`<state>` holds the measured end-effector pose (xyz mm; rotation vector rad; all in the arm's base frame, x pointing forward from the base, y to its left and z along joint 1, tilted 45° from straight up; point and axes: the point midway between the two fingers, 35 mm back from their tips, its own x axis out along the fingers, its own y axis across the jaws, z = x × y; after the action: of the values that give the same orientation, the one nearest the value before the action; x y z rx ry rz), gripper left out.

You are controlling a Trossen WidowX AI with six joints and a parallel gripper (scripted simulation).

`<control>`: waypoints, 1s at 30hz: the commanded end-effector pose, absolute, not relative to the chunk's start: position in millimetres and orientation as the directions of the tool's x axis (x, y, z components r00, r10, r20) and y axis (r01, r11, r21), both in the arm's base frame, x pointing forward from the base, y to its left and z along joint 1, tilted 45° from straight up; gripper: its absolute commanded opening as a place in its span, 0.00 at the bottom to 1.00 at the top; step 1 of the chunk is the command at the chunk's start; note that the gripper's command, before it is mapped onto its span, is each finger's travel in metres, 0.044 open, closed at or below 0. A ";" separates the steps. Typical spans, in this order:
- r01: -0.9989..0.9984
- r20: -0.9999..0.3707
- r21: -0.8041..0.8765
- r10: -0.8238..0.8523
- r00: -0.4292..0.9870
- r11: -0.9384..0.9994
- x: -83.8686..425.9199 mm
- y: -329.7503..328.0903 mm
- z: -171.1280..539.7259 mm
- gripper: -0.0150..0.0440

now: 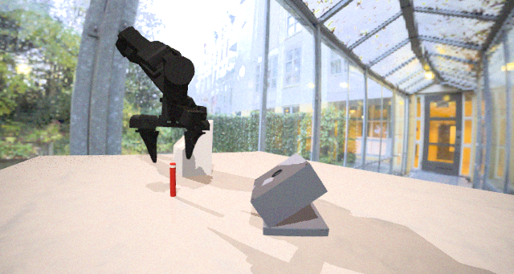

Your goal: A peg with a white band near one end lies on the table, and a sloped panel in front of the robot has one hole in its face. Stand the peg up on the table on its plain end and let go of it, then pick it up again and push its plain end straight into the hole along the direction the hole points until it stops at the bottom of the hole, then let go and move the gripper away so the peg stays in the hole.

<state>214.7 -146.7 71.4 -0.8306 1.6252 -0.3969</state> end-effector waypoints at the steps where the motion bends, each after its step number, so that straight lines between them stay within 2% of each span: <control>1: -0.309 -0.713 -0.655 -0.699 -0.050 0.690 212.4 -150.6 63.5 1.00; 30: -0.310 -0.709 -0.658 -0.703 -0.050 0.686 207.8 -180.3 35.1 1.00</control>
<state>209.8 -180.0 39.5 -0.8366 1.6306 -0.4027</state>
